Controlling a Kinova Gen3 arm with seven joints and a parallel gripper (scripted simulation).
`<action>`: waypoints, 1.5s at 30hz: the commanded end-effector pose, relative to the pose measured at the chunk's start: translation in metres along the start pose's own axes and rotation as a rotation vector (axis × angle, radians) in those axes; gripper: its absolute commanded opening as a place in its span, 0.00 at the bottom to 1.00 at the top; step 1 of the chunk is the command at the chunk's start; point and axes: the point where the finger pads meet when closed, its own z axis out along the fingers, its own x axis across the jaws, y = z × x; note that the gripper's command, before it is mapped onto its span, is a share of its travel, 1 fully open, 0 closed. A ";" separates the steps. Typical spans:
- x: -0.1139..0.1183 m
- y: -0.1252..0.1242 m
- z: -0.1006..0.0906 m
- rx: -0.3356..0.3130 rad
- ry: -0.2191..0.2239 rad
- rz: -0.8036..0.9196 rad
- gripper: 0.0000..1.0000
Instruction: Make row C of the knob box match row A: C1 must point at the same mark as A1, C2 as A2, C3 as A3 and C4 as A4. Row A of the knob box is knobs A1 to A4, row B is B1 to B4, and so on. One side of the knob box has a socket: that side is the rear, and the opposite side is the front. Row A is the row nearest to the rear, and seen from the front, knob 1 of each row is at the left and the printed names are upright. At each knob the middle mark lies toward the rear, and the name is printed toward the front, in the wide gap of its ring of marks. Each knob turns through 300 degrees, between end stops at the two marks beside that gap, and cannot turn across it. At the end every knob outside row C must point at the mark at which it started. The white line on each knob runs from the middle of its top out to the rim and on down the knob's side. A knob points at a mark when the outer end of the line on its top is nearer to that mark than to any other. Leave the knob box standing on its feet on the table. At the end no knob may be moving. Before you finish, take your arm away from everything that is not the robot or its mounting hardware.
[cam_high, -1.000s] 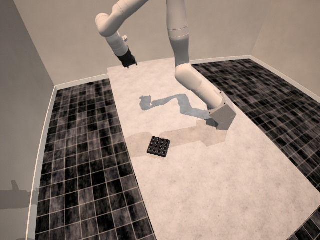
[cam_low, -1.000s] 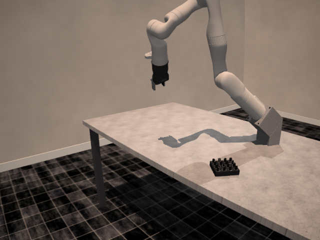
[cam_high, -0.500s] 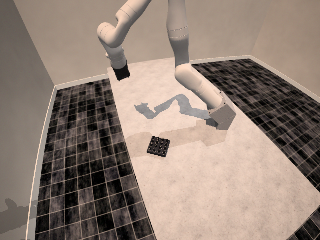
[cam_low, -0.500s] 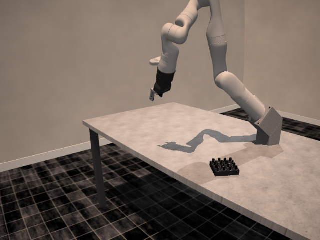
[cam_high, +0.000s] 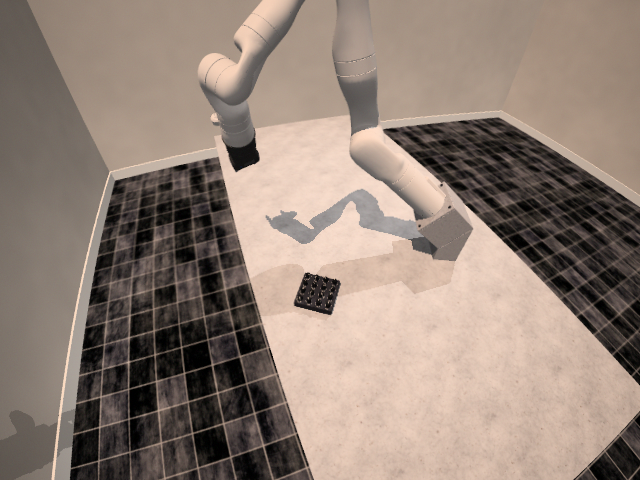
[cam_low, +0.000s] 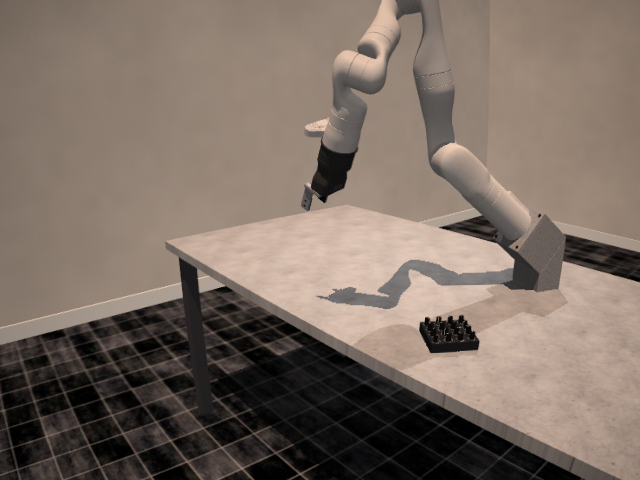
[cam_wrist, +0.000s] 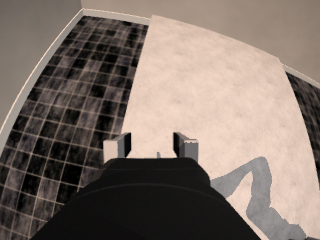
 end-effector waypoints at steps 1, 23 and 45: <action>-0.002 0.000 0.001 0.007 -0.005 0.007 1.00; -0.023 0.035 -0.001 0.003 -0.070 -0.067 1.00; -0.035 0.059 -0.002 -0.002 -0.113 -0.112 1.00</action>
